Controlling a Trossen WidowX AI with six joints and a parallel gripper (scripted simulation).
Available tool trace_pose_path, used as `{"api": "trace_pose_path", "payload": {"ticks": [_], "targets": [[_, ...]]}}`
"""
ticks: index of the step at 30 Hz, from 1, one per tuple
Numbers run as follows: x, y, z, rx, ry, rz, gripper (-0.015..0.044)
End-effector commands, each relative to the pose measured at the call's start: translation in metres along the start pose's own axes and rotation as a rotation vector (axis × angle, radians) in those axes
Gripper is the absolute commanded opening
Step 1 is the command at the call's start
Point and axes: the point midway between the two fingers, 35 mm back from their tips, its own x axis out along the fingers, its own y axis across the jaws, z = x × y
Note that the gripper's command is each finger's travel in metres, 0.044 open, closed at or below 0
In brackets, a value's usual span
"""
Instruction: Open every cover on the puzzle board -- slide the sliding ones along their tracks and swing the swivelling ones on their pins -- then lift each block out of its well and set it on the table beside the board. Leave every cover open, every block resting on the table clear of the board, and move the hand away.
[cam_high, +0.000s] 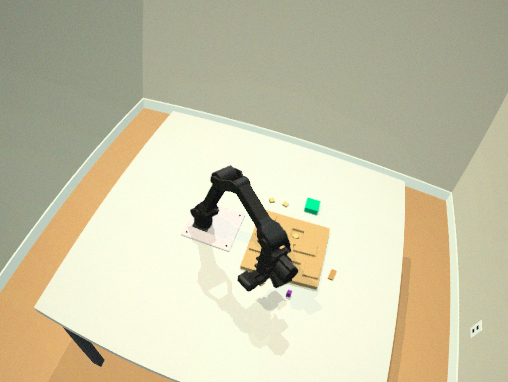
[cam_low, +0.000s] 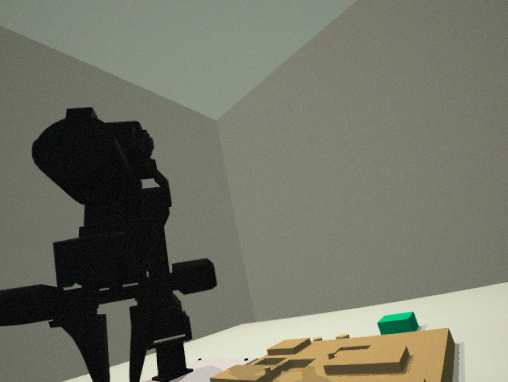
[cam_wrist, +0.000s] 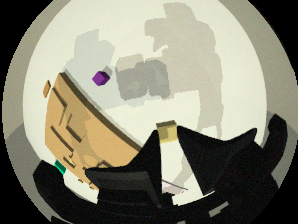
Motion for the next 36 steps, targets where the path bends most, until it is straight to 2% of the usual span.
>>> {"api": "trace_pose_path", "payload": {"ticks": [1, 36], "targets": [[0.009, 0.0, -0.001, -0.005, 0.009, 0.002, 0.008], [0.066, 0.0, -0.006, -0.005, 0.009, 0.002, 0.008]]}}
